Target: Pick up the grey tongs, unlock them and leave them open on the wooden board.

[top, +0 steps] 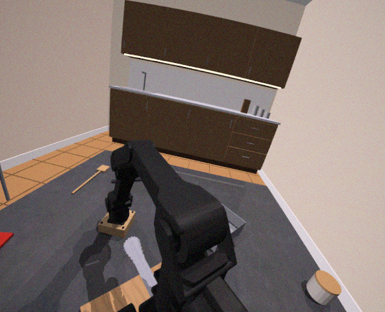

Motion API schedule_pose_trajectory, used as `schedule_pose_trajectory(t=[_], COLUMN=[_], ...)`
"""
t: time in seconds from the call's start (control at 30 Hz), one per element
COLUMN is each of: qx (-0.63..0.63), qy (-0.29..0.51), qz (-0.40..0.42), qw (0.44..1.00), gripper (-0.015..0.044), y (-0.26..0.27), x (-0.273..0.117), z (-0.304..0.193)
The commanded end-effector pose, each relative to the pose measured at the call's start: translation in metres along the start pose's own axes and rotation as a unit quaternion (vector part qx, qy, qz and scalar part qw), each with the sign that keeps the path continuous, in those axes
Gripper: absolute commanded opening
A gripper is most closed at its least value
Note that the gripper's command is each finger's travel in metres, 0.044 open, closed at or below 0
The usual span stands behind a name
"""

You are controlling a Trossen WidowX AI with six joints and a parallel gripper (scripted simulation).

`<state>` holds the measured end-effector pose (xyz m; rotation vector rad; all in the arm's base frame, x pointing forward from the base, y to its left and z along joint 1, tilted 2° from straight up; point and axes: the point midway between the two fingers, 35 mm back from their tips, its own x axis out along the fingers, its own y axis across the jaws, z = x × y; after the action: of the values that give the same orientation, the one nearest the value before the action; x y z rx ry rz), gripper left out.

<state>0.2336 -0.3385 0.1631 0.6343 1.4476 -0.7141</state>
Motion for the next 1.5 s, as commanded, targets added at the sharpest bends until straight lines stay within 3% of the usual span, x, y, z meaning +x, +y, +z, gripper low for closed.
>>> schedule_pose_trajectory(t=[0.0, 1.47], qx=[-0.001, -0.001], qy=[0.001, 0.001], qz=[-0.002, -0.002], qw=[1.000, 1.000], gripper=[-0.0150, -0.0150], y=[0.000, -0.001], x=[0.001, 0.072], z=[0.000, 0.006])
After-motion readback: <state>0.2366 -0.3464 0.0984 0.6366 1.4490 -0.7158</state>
